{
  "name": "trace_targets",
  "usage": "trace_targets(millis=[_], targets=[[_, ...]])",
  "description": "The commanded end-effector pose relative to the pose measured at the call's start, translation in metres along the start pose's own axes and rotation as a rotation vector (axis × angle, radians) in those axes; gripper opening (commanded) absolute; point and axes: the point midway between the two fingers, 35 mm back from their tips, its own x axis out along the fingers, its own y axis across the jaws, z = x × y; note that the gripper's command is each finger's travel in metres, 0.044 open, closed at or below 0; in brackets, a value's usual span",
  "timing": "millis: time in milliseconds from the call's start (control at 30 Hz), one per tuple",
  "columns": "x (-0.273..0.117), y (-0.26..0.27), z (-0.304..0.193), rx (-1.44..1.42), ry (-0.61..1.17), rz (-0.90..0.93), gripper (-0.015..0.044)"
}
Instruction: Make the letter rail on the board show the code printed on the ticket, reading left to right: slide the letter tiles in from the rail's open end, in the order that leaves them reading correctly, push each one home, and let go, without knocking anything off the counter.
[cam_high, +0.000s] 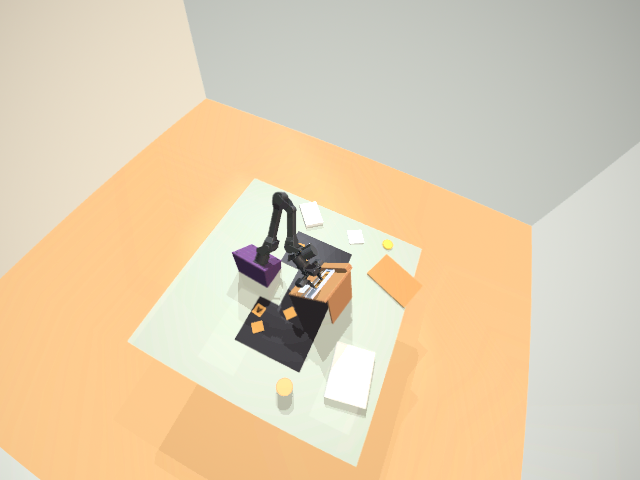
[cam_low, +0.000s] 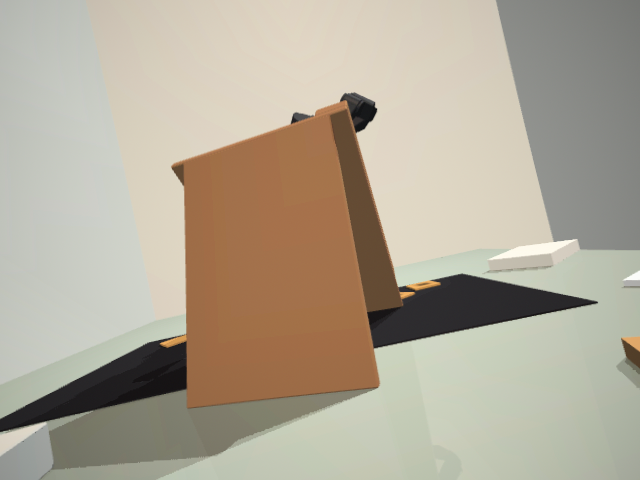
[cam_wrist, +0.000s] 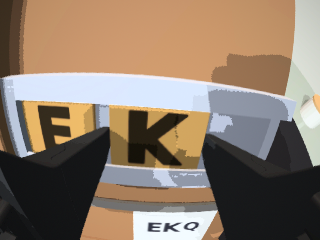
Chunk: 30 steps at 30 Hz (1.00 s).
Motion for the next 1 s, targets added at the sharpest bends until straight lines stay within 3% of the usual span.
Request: trace_targets(millis=[0,967], targets=[[-0.006,0.0,0.0,0.002,-0.004,0.001,0.0295],[-0.03,0.0,0.002,0.002,-0.003,0.0,0.0295]])
